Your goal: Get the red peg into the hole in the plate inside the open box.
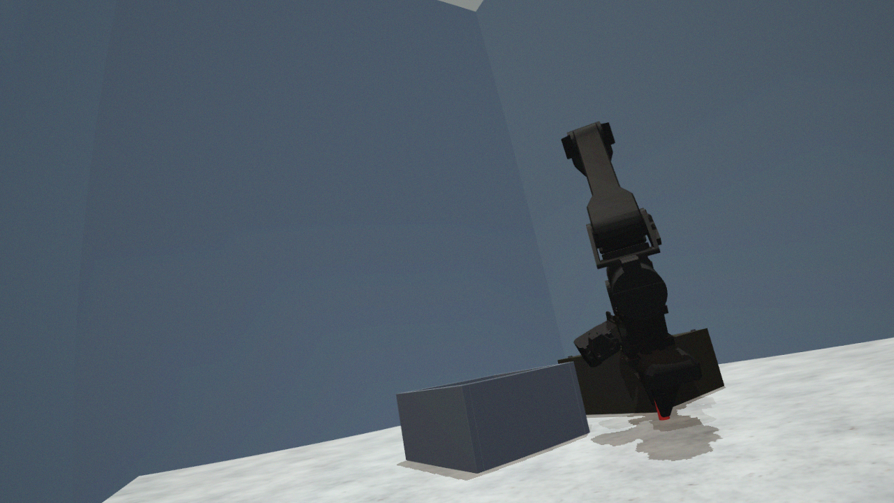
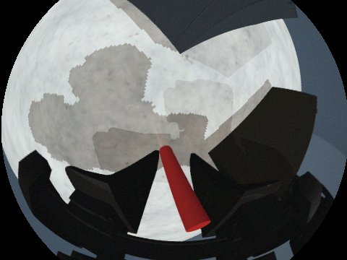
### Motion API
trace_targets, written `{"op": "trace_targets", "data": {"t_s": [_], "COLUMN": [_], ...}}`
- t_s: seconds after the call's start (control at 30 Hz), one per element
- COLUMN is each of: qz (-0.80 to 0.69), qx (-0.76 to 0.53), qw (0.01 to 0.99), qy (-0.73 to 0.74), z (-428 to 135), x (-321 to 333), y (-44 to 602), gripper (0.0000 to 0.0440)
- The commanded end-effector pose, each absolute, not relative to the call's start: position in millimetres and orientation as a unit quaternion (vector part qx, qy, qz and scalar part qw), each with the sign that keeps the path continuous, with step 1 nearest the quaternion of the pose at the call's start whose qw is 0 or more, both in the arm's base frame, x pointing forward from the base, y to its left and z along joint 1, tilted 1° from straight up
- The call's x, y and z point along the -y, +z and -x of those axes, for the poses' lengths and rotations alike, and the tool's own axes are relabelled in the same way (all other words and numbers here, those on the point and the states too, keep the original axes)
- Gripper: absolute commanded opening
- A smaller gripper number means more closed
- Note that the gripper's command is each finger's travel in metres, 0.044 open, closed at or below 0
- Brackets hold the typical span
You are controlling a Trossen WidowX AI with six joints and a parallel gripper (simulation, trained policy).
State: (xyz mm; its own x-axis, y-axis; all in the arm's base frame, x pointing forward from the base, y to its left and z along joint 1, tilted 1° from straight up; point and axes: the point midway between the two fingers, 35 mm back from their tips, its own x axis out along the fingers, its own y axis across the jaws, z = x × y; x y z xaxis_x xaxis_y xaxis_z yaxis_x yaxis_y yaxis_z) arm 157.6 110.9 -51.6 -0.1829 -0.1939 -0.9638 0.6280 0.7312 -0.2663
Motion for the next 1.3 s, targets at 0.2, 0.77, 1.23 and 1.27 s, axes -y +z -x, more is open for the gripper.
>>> {"op": "trace_targets", "data": {"t_s": [0.2,0.77,1.23,1.27], "qz": [-0.128,-0.136,-0.170,-0.174], "qx": [-0.690,-0.646,-0.598,-0.594], "qw": [0.619,0.663,0.684,0.684], "qy": [-0.352,-0.353,-0.382,-0.386], "z": [-158,-203,-244,-246], "x": [-104,-99,-77,-73], "y": [-53,9,67,70], "gripper": [0.0000,0.0000,0.0000,0.0000]}}
